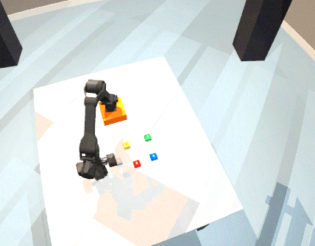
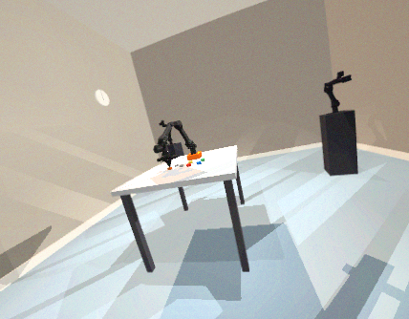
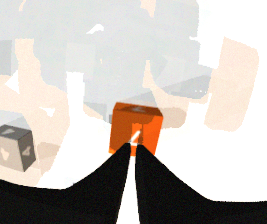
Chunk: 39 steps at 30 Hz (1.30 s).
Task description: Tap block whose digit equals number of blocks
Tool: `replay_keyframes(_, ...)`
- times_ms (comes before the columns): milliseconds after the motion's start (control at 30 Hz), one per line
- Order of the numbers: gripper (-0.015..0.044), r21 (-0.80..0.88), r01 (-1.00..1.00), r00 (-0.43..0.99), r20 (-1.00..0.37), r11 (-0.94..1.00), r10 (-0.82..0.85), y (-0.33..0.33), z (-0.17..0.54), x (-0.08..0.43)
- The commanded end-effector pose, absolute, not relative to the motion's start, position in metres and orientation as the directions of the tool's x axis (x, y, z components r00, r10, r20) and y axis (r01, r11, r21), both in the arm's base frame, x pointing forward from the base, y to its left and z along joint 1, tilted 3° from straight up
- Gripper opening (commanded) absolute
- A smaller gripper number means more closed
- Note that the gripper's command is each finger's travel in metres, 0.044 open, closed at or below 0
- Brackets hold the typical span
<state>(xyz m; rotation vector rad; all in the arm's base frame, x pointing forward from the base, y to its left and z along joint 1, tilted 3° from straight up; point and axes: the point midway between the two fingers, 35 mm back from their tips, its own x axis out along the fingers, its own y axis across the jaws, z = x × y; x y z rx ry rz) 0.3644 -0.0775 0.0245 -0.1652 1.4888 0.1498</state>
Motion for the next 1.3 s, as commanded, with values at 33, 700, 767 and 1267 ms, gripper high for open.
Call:
replay_keyframes(33,0.0020,-0.013,-0.202,0.076,-0.997,0.979,0.002,-0.077,0.049,0.363)
replay_keyframes(700,0.0400,-0.022,-0.249,0.079,-0.997,0.968,-0.002,0.114,0.091,0.322)
replay_keyframes(767,0.0400,-0.015,-0.242,0.077,-0.997,0.970,0.004,0.140,0.096,0.307)
replay_keyframes(1267,0.0400,0.017,-0.202,0.062,-0.998,0.979,0.030,0.245,0.126,0.190)
